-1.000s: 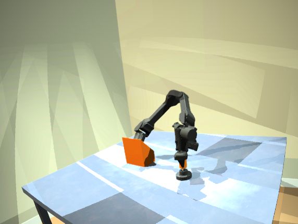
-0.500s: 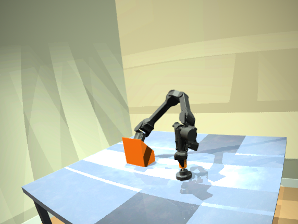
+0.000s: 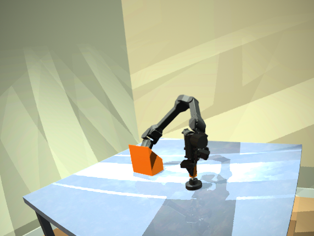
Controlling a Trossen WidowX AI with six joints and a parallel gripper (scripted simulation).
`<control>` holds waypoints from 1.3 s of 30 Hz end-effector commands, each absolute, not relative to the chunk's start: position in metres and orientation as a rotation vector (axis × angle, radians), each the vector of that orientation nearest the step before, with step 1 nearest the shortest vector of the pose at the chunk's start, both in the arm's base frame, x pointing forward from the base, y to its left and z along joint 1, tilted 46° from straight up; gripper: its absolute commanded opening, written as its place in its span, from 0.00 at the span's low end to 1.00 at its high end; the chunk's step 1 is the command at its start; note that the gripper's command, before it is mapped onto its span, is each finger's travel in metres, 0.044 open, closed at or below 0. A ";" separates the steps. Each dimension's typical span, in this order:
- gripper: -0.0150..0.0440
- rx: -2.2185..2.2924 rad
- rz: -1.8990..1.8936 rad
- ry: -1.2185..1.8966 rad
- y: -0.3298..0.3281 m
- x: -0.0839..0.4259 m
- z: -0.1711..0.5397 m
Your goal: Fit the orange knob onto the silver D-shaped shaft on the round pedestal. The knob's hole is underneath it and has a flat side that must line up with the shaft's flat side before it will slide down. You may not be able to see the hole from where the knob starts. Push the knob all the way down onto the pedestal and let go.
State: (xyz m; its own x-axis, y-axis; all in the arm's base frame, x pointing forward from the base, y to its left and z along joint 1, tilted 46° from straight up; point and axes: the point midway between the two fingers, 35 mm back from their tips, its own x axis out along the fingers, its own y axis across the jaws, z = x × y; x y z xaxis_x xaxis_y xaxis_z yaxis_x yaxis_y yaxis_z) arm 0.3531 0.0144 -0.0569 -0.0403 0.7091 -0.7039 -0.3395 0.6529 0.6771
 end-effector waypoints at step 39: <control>0.25 0.372 0.842 1.387 0.012 0.352 -0.055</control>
State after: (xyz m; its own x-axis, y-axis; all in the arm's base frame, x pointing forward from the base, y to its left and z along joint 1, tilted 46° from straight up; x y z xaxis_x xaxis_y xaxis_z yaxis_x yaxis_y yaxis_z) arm 0.3516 0.0144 -0.0566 -0.0415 0.7097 -0.7032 -0.3192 0.6575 0.6824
